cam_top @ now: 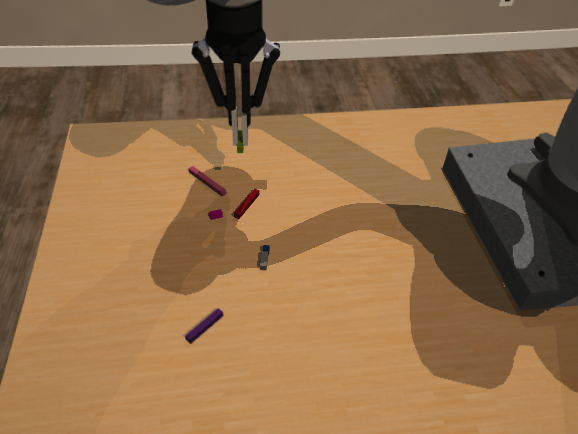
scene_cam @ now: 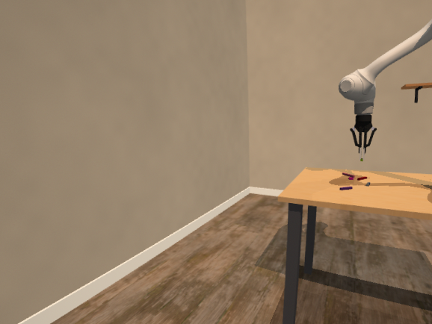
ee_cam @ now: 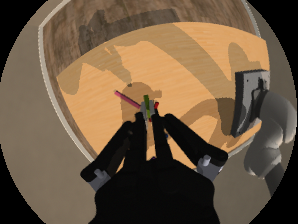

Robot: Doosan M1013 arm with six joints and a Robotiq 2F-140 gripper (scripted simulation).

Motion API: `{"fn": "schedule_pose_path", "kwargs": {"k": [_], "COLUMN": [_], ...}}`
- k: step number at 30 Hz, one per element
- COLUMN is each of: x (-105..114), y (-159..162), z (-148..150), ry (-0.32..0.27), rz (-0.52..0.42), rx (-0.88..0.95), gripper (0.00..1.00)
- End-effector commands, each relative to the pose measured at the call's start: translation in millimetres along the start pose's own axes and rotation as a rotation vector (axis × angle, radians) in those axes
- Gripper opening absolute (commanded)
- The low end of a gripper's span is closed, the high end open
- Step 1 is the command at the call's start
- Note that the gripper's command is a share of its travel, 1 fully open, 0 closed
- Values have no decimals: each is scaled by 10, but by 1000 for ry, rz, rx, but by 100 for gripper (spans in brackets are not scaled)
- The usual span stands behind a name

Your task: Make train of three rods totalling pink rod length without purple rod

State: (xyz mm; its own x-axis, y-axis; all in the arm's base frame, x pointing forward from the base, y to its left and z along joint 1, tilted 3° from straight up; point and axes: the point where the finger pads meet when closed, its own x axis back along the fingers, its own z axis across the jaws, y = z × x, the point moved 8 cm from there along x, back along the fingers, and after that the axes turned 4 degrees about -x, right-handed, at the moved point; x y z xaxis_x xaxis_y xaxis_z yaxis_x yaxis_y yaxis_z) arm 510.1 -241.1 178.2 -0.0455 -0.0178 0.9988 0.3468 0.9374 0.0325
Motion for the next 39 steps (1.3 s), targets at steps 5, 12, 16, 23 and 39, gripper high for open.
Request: {"fn": "schedule_pose_path", "kwargs": {"k": [5,12,16,23,39], "x": [59,59,59,55,50], "y": [-16,-16,-16,490,2089], "z": [-34,-34,-34,19,519], "ry": [-9,-9,-9,-8,-9], "rz": [3,3,3,4,3], "rx": [-2,-2,-2,-19,-79], "gripper": [3,3,3,3,3]}}
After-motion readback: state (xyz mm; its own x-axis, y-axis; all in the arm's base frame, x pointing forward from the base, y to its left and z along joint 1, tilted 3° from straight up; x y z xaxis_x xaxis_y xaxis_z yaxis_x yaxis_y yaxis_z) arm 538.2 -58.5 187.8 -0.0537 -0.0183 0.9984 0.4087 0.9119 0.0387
